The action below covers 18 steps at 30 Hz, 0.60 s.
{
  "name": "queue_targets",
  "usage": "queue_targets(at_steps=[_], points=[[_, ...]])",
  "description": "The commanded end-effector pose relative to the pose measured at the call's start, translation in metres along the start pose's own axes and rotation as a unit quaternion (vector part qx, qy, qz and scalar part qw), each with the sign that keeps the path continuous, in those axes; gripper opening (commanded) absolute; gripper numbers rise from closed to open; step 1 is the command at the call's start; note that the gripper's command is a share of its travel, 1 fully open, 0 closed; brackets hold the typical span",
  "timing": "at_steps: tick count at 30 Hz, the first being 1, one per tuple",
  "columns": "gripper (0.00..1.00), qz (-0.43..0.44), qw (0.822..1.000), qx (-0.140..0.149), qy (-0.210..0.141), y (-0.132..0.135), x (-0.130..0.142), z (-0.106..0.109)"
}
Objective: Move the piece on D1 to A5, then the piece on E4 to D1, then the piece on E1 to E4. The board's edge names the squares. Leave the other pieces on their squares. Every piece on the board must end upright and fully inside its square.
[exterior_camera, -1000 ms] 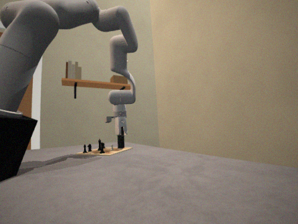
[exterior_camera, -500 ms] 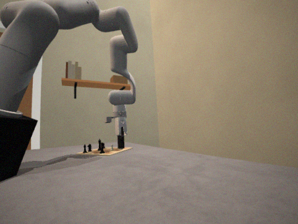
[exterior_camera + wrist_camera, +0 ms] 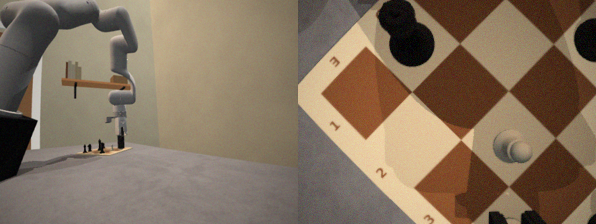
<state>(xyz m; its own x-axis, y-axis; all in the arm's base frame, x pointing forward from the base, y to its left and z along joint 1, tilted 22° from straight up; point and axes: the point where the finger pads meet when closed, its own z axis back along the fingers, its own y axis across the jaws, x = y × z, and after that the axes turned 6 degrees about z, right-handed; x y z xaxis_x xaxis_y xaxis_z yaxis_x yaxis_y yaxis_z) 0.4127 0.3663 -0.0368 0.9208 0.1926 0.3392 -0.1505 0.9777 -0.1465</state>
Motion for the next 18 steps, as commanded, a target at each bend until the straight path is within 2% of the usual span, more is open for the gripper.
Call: queue_targets(at_steps=[1,15,16,18], points=[[0.0,0.0,1.0,0.002,-0.001,0.0015,0.0012,0.0015],[0.0,0.0,1.0,0.002,-0.001,0.0015,0.0012,0.0015],[0.07,0.0,1.0,0.002,-0.001,0.0015,0.0012,0.0015],[0.07,0.0,1.0,0.002,-0.001,0.0015,0.0012,0.0015]])
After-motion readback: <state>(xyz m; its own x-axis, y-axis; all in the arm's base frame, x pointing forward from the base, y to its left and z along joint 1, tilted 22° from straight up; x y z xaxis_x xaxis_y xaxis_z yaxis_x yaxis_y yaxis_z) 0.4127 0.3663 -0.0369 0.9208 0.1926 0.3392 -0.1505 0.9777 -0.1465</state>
